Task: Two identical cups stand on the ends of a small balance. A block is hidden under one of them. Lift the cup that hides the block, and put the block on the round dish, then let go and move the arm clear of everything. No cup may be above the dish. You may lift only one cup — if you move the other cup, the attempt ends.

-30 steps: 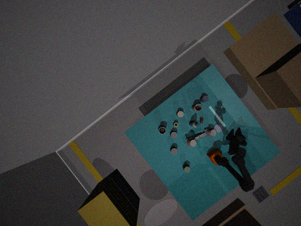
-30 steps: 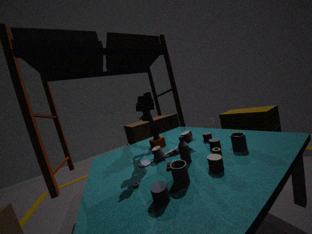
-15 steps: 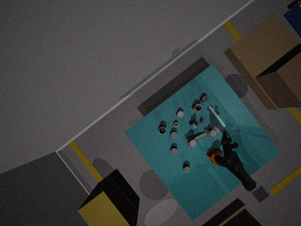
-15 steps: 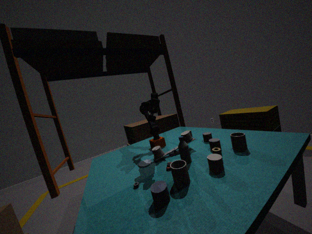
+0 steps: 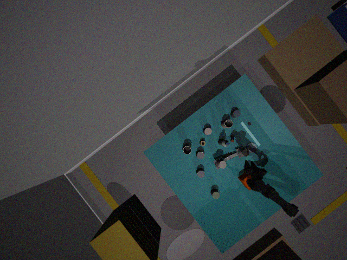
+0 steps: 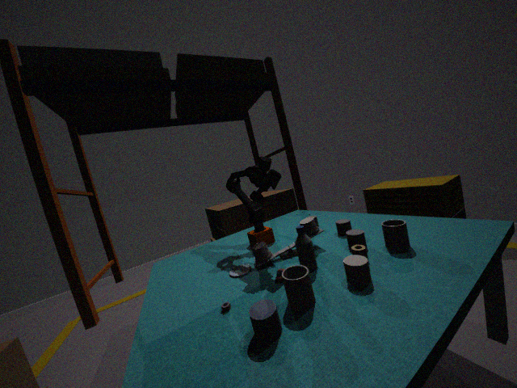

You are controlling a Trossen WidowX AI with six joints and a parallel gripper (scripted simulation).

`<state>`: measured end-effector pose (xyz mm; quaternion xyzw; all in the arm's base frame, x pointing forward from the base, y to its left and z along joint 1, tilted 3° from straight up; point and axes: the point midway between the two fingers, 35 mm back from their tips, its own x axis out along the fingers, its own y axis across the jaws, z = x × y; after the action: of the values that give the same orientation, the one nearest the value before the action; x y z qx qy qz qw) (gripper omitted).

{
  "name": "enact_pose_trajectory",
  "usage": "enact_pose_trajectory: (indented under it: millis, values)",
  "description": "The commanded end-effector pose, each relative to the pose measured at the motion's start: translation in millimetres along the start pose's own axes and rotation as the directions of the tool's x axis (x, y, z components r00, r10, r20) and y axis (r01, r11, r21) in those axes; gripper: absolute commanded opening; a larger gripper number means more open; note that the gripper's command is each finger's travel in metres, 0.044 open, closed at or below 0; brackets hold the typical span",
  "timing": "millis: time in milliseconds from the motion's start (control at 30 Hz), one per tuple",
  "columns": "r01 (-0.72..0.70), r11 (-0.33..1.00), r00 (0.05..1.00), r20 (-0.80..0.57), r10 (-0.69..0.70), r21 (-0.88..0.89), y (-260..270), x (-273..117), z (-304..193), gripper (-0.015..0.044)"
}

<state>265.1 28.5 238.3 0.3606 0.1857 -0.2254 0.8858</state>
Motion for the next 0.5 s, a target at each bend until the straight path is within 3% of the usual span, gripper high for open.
enact_pose_trajectory:
  millis: [0,467]
  values:
    - [-0.002,0.993,0.998,-0.055,-0.005,-0.118,-7.8,-8.5,-18.5,0.0440]
    - [-0.100,0.849,0.974,-0.227,-0.024,-0.519,-33.8,-43.6,-68.7,0.0440]
